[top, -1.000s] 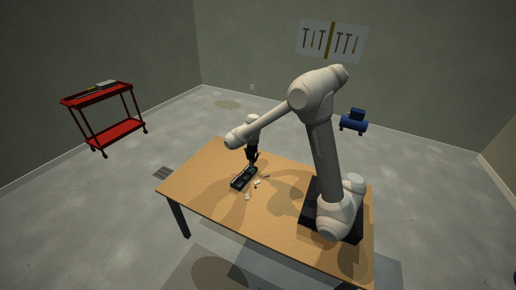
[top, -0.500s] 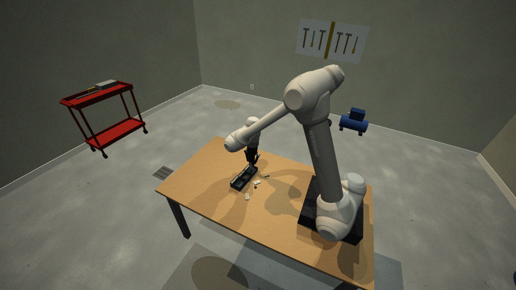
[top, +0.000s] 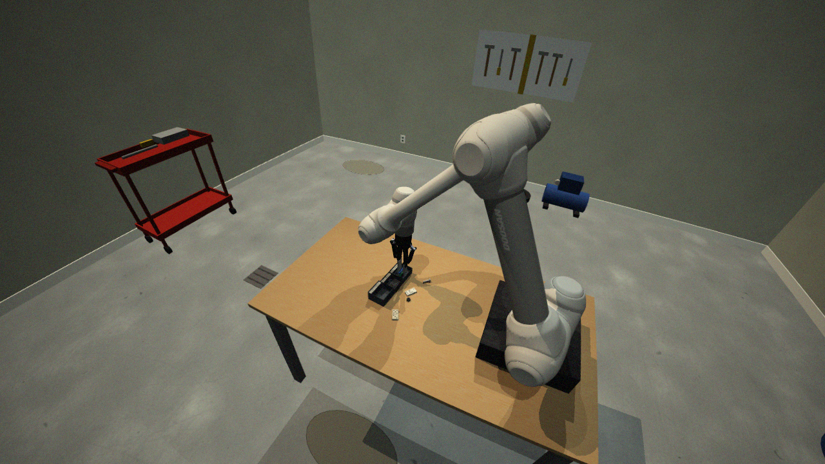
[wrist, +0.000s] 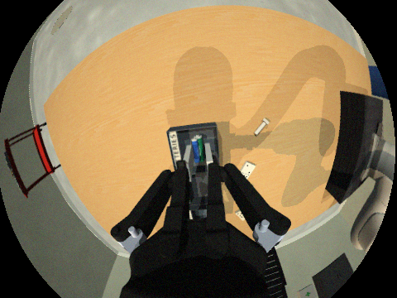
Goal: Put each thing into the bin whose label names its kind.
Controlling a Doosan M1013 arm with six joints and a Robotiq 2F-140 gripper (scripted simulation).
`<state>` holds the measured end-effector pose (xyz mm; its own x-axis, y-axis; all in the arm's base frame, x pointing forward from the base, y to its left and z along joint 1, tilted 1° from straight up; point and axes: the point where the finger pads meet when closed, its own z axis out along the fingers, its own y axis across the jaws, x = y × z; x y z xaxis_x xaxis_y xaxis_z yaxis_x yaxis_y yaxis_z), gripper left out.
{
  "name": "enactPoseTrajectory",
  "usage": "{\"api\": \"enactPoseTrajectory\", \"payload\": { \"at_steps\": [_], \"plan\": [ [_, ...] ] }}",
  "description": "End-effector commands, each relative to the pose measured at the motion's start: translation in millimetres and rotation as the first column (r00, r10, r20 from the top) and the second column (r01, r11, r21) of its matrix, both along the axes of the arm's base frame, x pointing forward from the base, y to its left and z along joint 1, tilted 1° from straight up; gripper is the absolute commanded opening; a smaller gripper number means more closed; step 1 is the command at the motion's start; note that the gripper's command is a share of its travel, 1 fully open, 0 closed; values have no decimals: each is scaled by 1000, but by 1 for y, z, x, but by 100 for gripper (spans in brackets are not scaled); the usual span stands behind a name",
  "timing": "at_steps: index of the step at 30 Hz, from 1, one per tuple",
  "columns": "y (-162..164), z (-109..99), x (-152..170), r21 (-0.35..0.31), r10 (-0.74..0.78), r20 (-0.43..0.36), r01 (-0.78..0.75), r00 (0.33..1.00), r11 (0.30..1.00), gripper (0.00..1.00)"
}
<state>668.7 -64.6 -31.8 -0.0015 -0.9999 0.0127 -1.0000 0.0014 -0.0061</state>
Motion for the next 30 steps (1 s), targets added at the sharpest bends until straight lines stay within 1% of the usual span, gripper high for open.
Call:
{"api": "enactPoseTrajectory", "payload": {
  "at_steps": [1,11,30],
  "plan": [
    [0,0,0,0,0,0,0,1000,1000,15],
    [0,0,0,0,0,0,0,1000,1000,15],
    [0,23,0,0,0,0,0,1000,1000,15]
  ]
}}
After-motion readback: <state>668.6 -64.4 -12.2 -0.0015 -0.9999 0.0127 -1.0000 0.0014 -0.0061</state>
